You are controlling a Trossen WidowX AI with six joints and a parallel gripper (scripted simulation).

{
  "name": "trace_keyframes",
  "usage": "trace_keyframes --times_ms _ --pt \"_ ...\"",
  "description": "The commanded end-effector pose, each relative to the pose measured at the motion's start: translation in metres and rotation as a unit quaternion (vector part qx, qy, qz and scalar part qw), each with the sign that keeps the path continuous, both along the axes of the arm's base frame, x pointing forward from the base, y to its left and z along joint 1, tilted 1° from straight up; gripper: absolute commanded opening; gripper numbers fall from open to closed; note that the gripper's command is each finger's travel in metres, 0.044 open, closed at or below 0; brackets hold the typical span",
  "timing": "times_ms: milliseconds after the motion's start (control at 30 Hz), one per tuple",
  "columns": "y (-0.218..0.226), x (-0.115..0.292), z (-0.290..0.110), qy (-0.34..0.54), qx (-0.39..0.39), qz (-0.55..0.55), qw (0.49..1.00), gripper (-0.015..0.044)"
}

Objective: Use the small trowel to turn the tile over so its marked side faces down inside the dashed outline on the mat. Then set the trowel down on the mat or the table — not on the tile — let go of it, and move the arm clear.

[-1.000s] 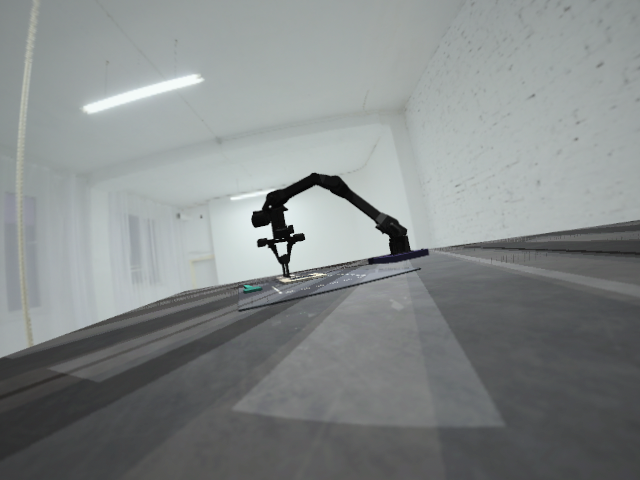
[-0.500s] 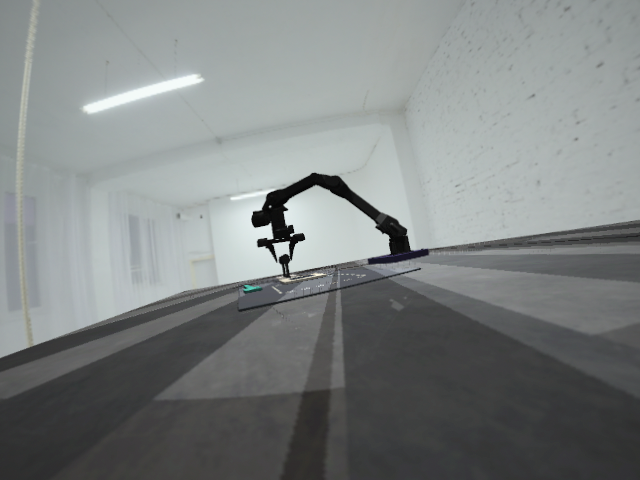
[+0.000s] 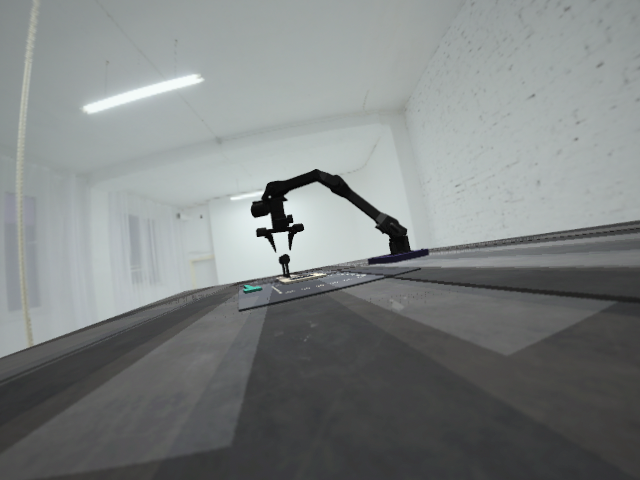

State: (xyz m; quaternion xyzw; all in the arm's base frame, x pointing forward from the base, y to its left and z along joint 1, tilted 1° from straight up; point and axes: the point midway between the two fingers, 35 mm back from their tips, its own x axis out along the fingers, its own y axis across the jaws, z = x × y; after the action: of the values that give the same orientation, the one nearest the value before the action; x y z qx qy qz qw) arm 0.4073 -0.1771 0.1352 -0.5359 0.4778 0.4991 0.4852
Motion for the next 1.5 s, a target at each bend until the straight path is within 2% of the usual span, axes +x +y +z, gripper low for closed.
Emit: trace_keyframes --times_ms 0,100,300,633,933,1467 --pt "0.001 -0.002 0.006 0.002 0.002 0.002 1.0 0.027" --pt "0.0 -0.001 0.008 0.0 0.0 0.0 1.0 0.03" --pt "0.001 -0.002 0.017 -0.003 0.001 -0.01 1.0 0.03" --pt "-0.005 0.003 0.013 -0.05 0.017 -0.16 0.986 0.03" --pt "-0.008 0.005 0.01 -0.076 0.033 -0.246 0.966 0.03" --pt "-0.008 0.012 0.005 -0.14 0.1 -0.459 0.872 0.03"
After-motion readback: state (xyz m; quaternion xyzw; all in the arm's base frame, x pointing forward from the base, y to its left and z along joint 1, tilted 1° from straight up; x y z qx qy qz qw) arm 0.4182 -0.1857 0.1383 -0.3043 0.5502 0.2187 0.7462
